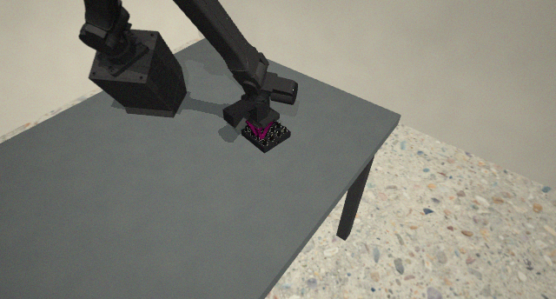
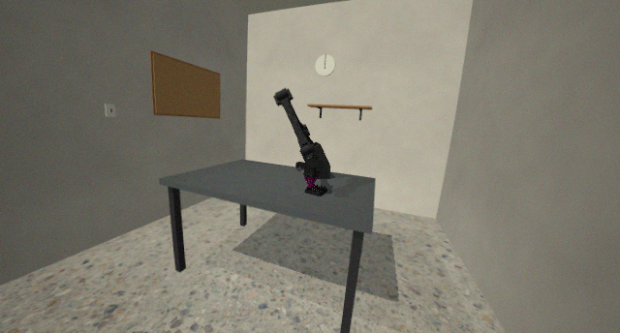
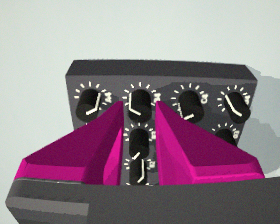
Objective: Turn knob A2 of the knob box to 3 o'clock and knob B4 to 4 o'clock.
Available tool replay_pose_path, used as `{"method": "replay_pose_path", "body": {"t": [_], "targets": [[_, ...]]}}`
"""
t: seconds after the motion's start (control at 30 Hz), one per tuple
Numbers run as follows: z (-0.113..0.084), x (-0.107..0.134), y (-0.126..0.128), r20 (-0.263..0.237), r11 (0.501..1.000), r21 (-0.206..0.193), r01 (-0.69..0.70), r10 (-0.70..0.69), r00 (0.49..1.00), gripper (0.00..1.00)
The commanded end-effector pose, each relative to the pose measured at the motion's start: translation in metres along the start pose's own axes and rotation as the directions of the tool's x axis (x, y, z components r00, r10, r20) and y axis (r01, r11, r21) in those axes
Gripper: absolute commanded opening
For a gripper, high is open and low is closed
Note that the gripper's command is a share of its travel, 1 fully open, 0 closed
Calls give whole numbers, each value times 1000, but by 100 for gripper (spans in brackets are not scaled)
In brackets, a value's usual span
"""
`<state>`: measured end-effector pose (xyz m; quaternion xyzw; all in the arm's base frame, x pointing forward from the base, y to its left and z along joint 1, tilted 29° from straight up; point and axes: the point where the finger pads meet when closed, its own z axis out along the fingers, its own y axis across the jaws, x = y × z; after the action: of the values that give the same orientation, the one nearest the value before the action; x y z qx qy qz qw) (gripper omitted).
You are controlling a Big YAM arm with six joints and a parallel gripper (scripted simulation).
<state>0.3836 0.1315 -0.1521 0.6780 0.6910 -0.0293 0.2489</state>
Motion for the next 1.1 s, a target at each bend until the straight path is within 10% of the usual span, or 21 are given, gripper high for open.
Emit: {"method": "replay_pose_path", "body": {"t": [0.0, 1.07], "targets": [[-21, 11, 17, -19, 999, -41, -14, 13, 1000, 18], [-42, 1, 3, -18, 1000, -15, 15, -15, 1000, 18]]}}
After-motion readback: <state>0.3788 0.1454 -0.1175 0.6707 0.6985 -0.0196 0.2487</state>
